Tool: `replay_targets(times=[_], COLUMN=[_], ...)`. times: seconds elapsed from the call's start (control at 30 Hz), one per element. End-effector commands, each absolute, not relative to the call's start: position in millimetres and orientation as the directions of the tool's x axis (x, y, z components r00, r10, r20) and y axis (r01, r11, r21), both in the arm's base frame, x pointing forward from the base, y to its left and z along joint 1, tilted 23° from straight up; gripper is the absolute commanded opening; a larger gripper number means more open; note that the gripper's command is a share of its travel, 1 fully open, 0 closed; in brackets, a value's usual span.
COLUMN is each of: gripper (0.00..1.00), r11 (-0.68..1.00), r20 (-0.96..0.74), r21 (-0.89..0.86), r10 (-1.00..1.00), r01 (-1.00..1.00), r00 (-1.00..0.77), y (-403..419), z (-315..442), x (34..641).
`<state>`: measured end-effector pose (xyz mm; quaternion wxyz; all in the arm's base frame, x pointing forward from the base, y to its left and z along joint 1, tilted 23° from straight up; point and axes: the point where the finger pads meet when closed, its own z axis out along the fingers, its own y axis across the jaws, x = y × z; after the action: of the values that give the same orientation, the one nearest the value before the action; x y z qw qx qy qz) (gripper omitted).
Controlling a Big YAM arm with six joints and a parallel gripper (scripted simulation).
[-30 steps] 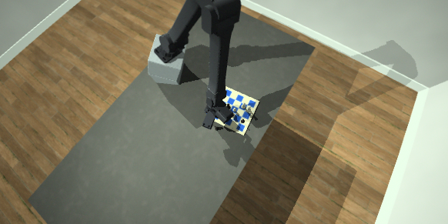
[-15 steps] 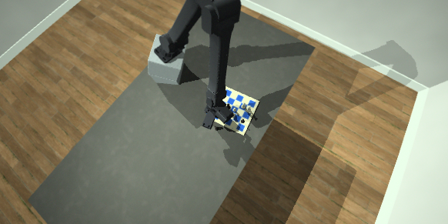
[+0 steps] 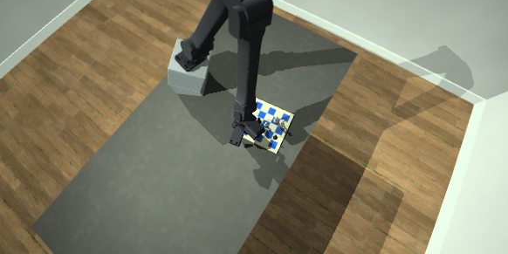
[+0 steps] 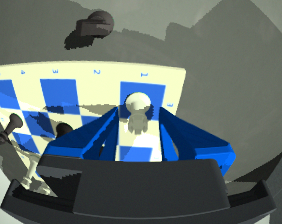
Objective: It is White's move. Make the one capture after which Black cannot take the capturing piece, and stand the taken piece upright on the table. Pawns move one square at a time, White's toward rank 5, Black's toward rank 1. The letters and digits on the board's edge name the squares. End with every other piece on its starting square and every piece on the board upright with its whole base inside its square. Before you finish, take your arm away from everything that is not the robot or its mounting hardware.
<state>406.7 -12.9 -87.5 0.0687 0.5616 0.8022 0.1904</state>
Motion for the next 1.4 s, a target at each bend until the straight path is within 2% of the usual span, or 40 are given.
replay_targets(times=[0.0, 0.07, 0.1, 1.37], gripper=[0.36, 0.36, 0.00, 0.00], r11=[0.293, 0.293, 0.293, 0.291], r20=[0.088, 0.088, 0.088, 0.088], r21=[0.404, 0.404, 0.404, 0.399], r10=[0.931, 0.931, 0.931, 0.932], r01=[0.867, 0.867, 0.867, 0.869], r00=[-0.355, -0.355, -0.355, -0.353], y=[-14.6, -14.6, -14.6, -19.6], z=[-81.4, -81.4, -81.4, -73.8], x=[416.9, 416.9, 416.9, 411.1])
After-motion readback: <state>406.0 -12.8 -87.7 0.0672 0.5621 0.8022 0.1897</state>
